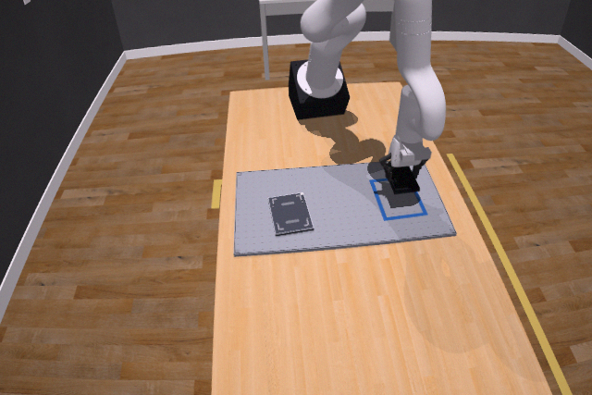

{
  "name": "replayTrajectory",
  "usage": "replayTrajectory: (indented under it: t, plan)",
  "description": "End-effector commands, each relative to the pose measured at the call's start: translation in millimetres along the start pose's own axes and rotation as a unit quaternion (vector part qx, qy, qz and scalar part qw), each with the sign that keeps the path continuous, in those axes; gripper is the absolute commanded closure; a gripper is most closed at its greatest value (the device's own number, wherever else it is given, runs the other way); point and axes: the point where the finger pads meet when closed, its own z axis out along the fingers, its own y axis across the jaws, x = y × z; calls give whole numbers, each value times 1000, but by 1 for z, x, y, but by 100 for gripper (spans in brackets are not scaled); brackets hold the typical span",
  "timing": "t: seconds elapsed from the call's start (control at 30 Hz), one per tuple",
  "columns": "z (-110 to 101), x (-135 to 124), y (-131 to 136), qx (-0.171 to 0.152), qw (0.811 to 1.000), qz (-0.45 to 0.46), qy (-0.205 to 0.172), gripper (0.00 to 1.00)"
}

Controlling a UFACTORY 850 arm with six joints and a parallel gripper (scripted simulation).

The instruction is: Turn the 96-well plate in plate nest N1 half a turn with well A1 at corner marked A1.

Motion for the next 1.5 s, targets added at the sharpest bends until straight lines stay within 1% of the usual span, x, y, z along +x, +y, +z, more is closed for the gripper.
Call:
replayTrajectory:
  t: [0.0, 0.33, 1.4, 1.47]
  plan:
    - [0, 1, 0, 0, 1000, 0, 1, 100]
    - [0, 1, 0, 0, 1000, 0, 1, 100]
    - [50, 1, 0, 0, 1000, 0, 1, 100]
    - [50, 1, 0, 0, 1000, 0, 1, 100]
